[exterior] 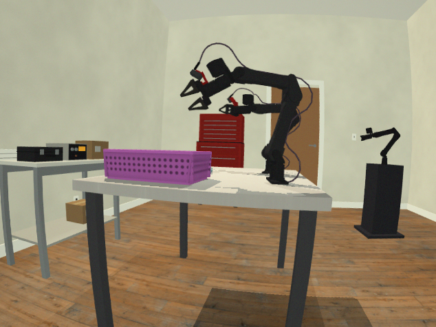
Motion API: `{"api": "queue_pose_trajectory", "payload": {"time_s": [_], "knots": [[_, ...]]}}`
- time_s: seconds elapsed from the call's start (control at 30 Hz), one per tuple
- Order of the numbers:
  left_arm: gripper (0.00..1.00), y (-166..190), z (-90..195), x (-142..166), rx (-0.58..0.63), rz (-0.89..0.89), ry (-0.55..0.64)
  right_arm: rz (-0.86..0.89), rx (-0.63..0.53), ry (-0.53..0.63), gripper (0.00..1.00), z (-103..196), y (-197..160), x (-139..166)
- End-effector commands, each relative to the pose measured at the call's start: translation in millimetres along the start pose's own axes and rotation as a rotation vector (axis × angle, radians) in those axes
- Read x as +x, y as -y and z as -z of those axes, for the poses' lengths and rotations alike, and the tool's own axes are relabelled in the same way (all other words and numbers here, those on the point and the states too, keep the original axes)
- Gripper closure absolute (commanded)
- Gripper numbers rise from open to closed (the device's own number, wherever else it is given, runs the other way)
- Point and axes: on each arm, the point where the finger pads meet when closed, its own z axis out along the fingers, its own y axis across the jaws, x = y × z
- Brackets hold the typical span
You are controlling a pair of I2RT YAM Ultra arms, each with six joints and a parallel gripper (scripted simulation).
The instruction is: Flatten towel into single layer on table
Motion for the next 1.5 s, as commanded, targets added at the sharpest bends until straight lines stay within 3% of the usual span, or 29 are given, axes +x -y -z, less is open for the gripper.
{"api": "queue_pose_trajectory", "payload": {"time_s": [0.0, 0.03, 0.13, 0.23, 0.3, 0.4, 0.47, 0.53, 0.63, 0.73, 0.97, 1.0, 1.3, 1.37, 1.47], "knots": [[0.0, -21, 24, -30, -0.133, 0.176, 0.185, -0.019, -0.108, 0.015, 0.0, -4, -29, 1], [0.0, -24, 39, -36, -0.136, 0.209, 0.214, -0.019, -0.205, 0.03, 0.0, -2, -46, -7], [0.0, -24, 41, -37, -0.173, 0.293, 0.287, -0.021, -0.188, 0.036, 0.0, 2, -80, -10], [0.0, -24, 41, -37, -0.191, 0.321, 0.317, -0.018, -0.188, 0.037, 0.0, 2, -80, -10], [0.0, -28, 73, -44, -0.202, 0.43, 0.426, -0.017, -0.182, 0.031, 0.0, 2, -78, -9], [0.0, -29, 77, -45, -0.219, 0.504, 0.498, -0.016, -0.178, 0.022, 0.0, 1, -77, -6], [0.0, 3, 77, -63, -0.069, 0.487, 0.576, -0.016, -0.178, 0.022, 0.0, 1, -77, -6], [0.0, 22, 62, -68, -0.076, 0.495, 0.537, -0.016, -0.178, 0.022, 0.0, 1, -77, -6], [0.0, 22, 62, -68, -0.076, 0.495, 0.537, -0.013, -0.186, 0.035, 0.0, 5, -77, -10], [0.0, 8, 87, -84, -0.103, 0.497, 0.604, -0.013, -0.186, 0.035, 0.0, 5, -77, -10], [0.0, 9, 79, -82, -0.1, 0.496, 0.586, -0.013, -0.186, 0.035, 0.0, 5, -77, -10], [0.66, 23, 67, -76, -0.069, 0.474, 0.522, -0.011, -0.191, -0.011, 0.66, 3, -83, -2], [0.66, 89, 33, -60, 0.06, 0.426, 0.256, 0.02, -0.213, -0.306, 0.66, 8, -110, 67], [0.66, 89, 33, -60, 0.06, 0.426, 0.256, 0.02, -0.213, -0.306, 0.66, 8, -110, 67], [0.66, 110, 21, -55, 0.101, 0.403, 0.168, 0.032, -0.22, -0.405, 0.66, 10, -118, 90]]}}
